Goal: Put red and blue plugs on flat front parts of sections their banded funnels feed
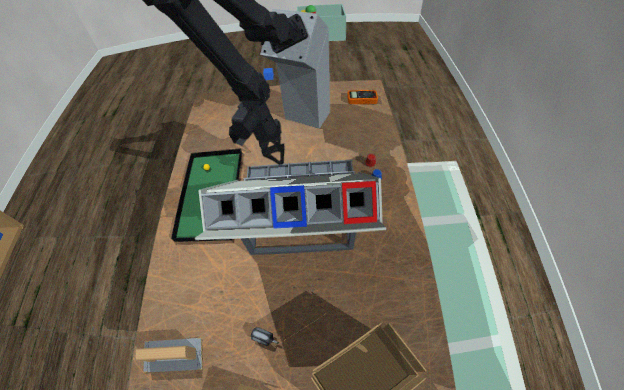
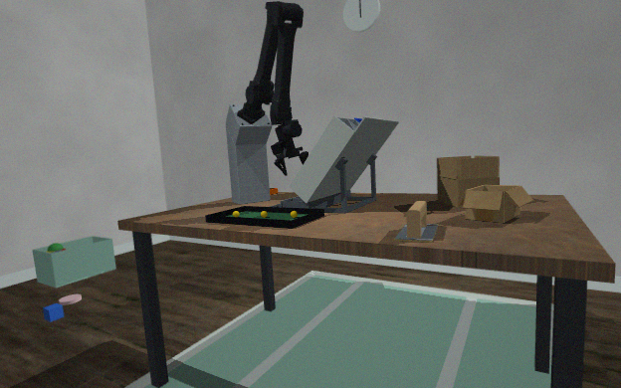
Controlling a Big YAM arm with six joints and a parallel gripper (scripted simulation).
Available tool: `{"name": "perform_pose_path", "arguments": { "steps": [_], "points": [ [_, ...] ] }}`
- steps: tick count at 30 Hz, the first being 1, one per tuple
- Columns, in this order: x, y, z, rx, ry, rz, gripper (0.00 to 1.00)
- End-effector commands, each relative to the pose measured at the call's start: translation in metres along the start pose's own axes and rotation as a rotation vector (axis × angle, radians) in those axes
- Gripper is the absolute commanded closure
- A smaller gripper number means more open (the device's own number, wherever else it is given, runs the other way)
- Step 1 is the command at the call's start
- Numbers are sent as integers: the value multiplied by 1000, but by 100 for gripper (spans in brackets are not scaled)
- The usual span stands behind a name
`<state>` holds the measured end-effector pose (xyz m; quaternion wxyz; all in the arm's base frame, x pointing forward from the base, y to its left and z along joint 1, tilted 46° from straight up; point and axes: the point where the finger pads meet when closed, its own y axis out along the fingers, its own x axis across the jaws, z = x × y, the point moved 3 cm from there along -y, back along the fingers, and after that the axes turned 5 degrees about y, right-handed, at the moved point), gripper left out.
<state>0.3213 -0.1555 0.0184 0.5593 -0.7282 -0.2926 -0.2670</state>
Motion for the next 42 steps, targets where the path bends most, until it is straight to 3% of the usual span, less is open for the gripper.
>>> {"name": "perform_pose_path", "arguments": {
  "steps": [1, 9, 13, 23, 27, 28, 29, 31, 36, 42],
  "points": [
    [-4, -2, 3, 3, 1, 5, 0],
    [-4, -3, 3, 3, -2, 5, 0],
    [-7, -12, 13, 10, -83, 26, 0],
    [4, -61, 44, -27, -631, 124, 0],
    [11, -69, 47, -38, -722, 134, 0],
    [12, -79, 54, -46, -835, 155, 0],
    [12, -79, 54, -46, -835, 155, 0],
    [15, -98, 66, -61, -985, 185, 0],
    [20, -119, 81, -74, -1231, 230, 0],
    [22, -132, 89, -82, -1350, 254, 0]
  ]
}}
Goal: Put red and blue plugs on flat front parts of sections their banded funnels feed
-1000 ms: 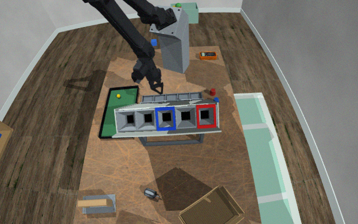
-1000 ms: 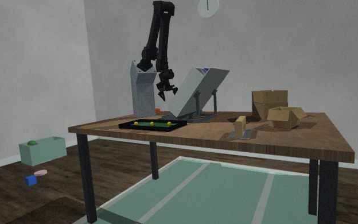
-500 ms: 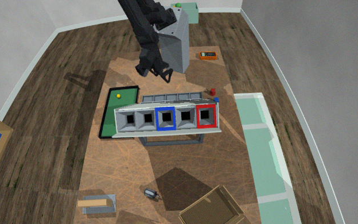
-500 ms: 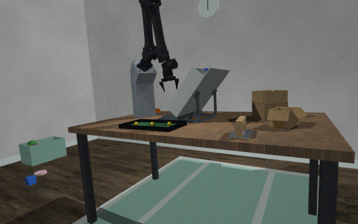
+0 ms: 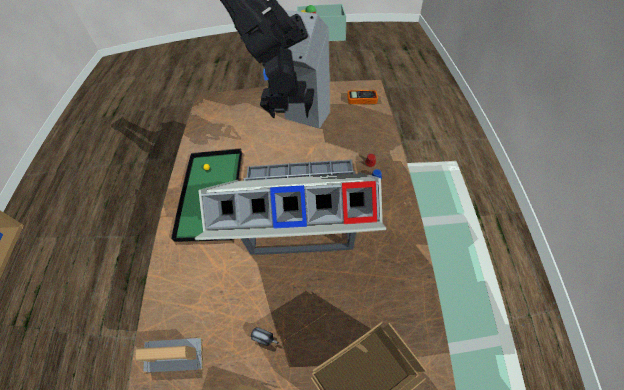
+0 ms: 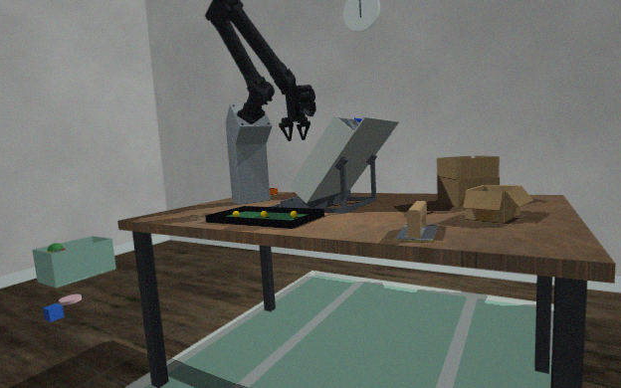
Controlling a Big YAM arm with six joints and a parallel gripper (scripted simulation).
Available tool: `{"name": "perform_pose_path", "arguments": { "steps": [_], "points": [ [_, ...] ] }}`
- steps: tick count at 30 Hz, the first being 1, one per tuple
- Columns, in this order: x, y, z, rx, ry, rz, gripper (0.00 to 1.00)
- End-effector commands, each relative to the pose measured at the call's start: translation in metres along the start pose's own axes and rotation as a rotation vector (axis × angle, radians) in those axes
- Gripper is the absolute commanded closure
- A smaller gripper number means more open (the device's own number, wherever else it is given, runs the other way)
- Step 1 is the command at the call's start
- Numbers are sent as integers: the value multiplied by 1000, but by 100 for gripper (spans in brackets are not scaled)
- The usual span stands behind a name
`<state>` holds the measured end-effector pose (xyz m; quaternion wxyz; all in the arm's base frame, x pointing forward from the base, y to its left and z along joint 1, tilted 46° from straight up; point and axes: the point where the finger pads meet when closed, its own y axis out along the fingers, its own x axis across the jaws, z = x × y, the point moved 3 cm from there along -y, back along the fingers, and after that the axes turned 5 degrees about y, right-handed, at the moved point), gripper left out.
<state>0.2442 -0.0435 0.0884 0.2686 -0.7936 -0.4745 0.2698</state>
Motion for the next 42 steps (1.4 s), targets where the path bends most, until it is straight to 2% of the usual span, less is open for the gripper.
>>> {"name": "perform_pose_path", "arguments": {
  "steps": [1, 5, 8, 24, 35, 42],
  "points": [
    [4, -12, -8, 7, -96, 14, 0],
    [5, -15, -8, 5, -123, 19, 0],
    [-1, -10, 0, 27, -118, 37, 0],
    [1, -11, -2, 18, -118, 29, 0],
    [5, -18, -9, -9, -124, 18, 0],
    [8, -32, -26, -70, -118, 7, 0]
  ]
}}
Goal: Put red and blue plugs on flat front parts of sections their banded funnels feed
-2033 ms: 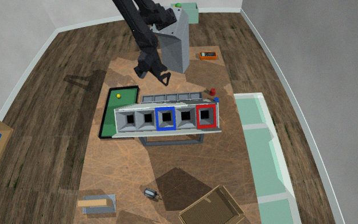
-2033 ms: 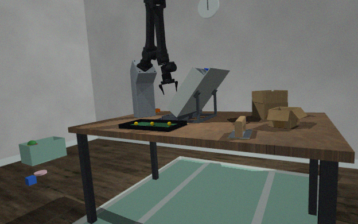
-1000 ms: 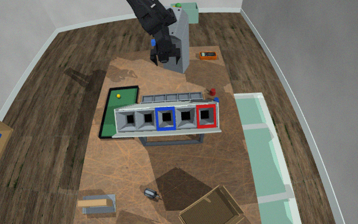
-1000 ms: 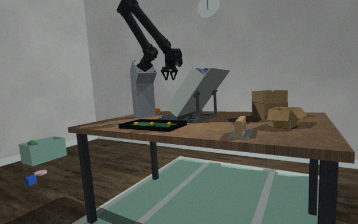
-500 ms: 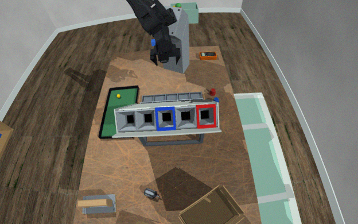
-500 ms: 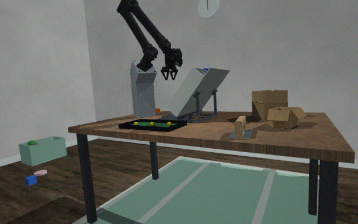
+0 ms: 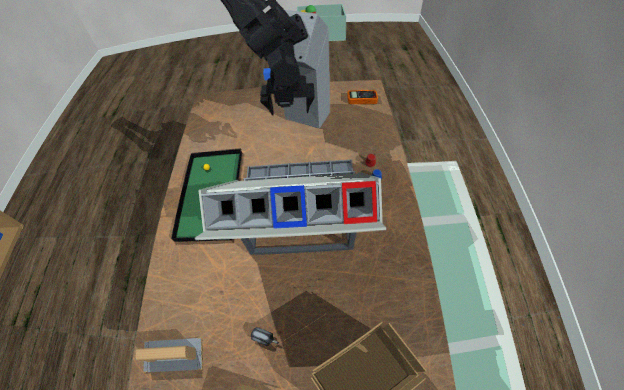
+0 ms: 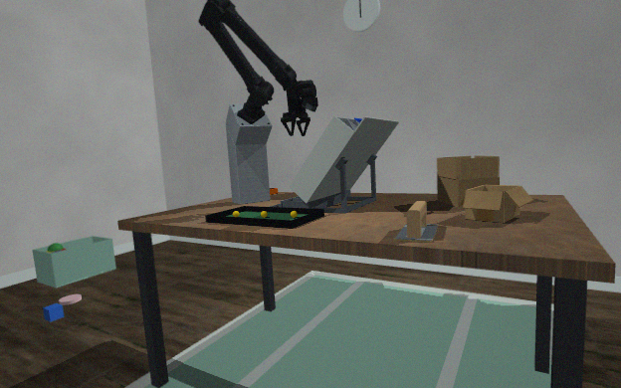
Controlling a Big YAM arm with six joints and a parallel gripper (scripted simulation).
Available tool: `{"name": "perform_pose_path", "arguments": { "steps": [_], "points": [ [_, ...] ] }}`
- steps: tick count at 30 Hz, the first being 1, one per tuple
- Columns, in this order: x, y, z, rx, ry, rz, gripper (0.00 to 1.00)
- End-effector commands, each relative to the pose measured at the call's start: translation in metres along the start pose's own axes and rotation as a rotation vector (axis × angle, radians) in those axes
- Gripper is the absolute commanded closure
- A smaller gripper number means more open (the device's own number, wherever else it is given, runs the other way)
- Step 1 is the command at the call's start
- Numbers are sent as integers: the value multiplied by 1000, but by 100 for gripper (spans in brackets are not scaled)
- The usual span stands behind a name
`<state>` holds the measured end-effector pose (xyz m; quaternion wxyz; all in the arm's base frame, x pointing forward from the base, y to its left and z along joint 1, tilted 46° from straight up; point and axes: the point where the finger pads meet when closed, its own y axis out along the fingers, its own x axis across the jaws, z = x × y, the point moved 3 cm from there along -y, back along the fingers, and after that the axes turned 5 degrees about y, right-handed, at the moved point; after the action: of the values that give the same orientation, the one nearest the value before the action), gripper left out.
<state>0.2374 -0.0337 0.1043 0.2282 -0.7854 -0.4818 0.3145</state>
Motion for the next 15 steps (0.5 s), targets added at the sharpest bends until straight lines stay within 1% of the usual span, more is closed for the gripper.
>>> {"name": "perform_pose_path", "arguments": {
  "steps": [1, 4, 7, 9, 12, 13, 15],
  "points": [
    [2, -16, -25, -61, 1, -18, 0],
    [3, -25, -35, -104, 0, -22, 0],
    [3, -38, -49, -161, 3, -27, 0],
    [3, -38, -49, -161, 3, -27, 0],
    [4, -55, -67, -236, 6, -34, 0],
    [5, -62, -78, -284, 24, -42, 0],
    [5, -76, -93, -344, 27, -48, 0]
  ]
}}
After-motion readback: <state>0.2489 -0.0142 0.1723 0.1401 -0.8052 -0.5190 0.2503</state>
